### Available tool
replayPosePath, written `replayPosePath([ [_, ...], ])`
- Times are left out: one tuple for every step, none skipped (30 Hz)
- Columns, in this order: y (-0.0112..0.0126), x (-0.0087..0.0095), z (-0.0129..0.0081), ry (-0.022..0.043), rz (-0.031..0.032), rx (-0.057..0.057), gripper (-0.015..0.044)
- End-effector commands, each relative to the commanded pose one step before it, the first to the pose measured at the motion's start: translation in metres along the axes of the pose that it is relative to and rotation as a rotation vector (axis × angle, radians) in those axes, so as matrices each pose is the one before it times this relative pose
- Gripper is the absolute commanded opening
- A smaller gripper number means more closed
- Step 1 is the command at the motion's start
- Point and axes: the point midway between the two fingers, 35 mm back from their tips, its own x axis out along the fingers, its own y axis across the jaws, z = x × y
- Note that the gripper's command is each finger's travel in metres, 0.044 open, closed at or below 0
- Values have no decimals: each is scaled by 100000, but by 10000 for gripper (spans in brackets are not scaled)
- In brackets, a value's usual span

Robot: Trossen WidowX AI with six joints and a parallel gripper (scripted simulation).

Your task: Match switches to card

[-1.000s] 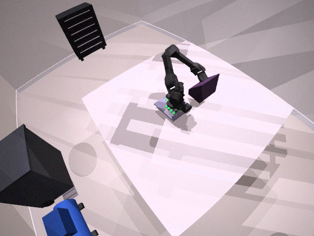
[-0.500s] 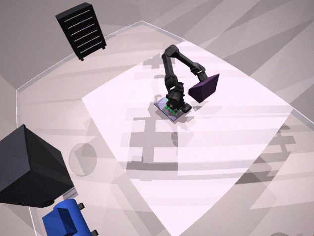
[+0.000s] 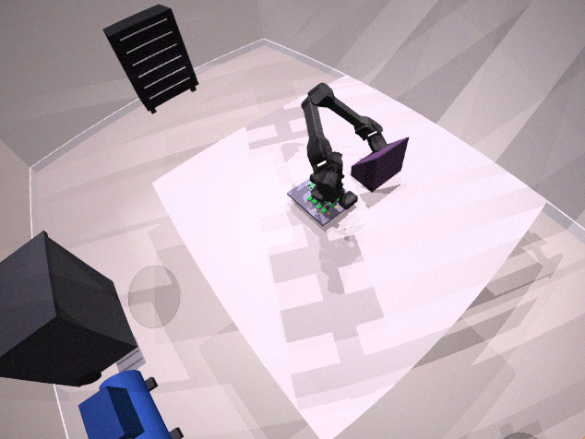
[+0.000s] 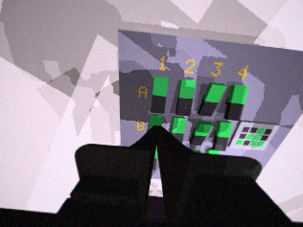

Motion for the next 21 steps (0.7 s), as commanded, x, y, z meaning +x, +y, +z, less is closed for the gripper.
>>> replayPosePath([
  [255, -4507, 176, -3627, 1188, 656, 0],
  [-28, -1085, -105, -432, -100, -129, 0],
  [-14, -362, -41, -144, -40, -42, 0],
  [0, 0, 0, 0, 0, 0, 0],
  [0, 0, 0, 0, 0, 0, 0],
  [0, 0, 0, 0, 0, 0, 0],
  [0, 0, 0, 0, 0, 0, 0],
  [-148, -4, -96, 5, -5, -6, 0],
  [-440, -9, -294, 15, -17, -19, 0],
  [-721, -1, -507, 25, -30, -30, 0],
  [-705, 15, -528, 26, -33, -30, 0],
  [-415, 17, -326, 16, -21, -17, 0],
  [-137, 7, -110, 5, -7, -6, 0],
  [0, 0, 0, 0, 0, 0, 0],
  [0, 0, 0, 0, 0, 0, 0],
  [8, 200, 7, -152, 22, -5, 0],
  [16, 597, 12, -454, 45, -10, 0],
  [5, 983, -12, -745, 7, -3, 0],
  [-22, 967, -55, -728, -78, 14, 0],
  [-26, 571, -54, -427, -87, 16, 0],
  [-10, 189, -22, -141, -36, 7, 0],
])
